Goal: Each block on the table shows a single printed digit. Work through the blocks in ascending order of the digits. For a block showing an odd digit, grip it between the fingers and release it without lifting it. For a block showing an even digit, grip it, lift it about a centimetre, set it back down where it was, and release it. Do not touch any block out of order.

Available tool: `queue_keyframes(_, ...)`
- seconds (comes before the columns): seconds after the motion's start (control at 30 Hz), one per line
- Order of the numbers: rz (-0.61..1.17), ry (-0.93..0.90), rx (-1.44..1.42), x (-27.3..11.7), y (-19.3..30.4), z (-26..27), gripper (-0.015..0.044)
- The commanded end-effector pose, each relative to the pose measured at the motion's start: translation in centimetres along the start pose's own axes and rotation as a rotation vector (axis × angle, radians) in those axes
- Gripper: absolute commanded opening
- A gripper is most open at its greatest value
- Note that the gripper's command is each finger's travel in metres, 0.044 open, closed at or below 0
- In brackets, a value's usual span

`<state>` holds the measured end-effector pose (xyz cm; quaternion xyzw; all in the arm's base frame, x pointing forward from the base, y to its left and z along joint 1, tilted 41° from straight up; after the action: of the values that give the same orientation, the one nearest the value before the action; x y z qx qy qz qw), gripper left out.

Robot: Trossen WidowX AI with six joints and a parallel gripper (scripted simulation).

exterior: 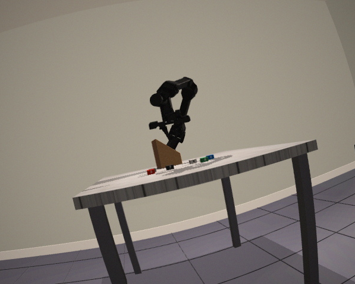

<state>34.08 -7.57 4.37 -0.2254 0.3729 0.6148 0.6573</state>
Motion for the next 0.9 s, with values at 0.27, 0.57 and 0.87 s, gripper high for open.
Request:
queue_keyframes(0.27, -0.001, -0.017, -0.028, -0.1, 2.9, 12.7, 0.0120)
queue_keyframes(0.57, -0.001, -0.019, -0.028, 7.0, 2.8, 12.9, 0.0278)
queue_keyframes(0.87, -0.001, -0.021, -0.029, 8.0, 2.9, 12.9, 0.0400)
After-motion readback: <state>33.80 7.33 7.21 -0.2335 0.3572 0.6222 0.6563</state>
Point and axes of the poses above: the point midway between the two fingers, 35 mm back from their tips, its own x axis out along the fingers, its own z axis across the jaws, y = z × x, the point moved 3 cm from there along -x, back along the fingers, and after that the axes turned 11 degrees about x, right-handed, at the moved point
